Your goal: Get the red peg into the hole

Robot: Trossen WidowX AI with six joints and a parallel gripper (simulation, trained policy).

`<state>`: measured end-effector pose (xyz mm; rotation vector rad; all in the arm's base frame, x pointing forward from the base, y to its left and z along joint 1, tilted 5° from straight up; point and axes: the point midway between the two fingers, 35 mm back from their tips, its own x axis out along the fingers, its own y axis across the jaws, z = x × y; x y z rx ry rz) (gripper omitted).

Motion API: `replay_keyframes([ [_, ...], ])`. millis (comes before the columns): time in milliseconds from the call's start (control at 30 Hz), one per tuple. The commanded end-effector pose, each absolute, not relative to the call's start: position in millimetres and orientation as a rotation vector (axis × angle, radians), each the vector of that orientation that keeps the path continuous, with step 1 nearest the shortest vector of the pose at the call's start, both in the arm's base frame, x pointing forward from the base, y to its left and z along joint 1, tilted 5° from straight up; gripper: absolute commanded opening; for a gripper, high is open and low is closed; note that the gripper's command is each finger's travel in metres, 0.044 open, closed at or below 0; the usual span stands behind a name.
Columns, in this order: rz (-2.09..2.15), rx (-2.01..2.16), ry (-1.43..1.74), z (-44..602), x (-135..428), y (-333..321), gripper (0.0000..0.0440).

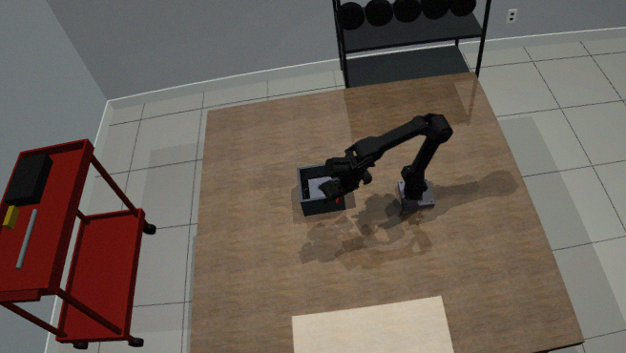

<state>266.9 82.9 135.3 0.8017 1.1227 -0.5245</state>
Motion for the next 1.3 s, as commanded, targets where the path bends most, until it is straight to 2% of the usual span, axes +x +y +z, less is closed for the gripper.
replay_keyframes([
  [0,-0.545,0.805,1.102,137.4,276.8,72.6,0.0000],
  [633,-0.681,0.854,1.054,125.1,318.4,14.1,0.0003],
  [1167,-0.746,0.878,1.120,89.1,341.4,-11.8,0.0017],
  [1267,-0.754,0.866,1.142,77.9,344.2,-14.2,0.0047],
])
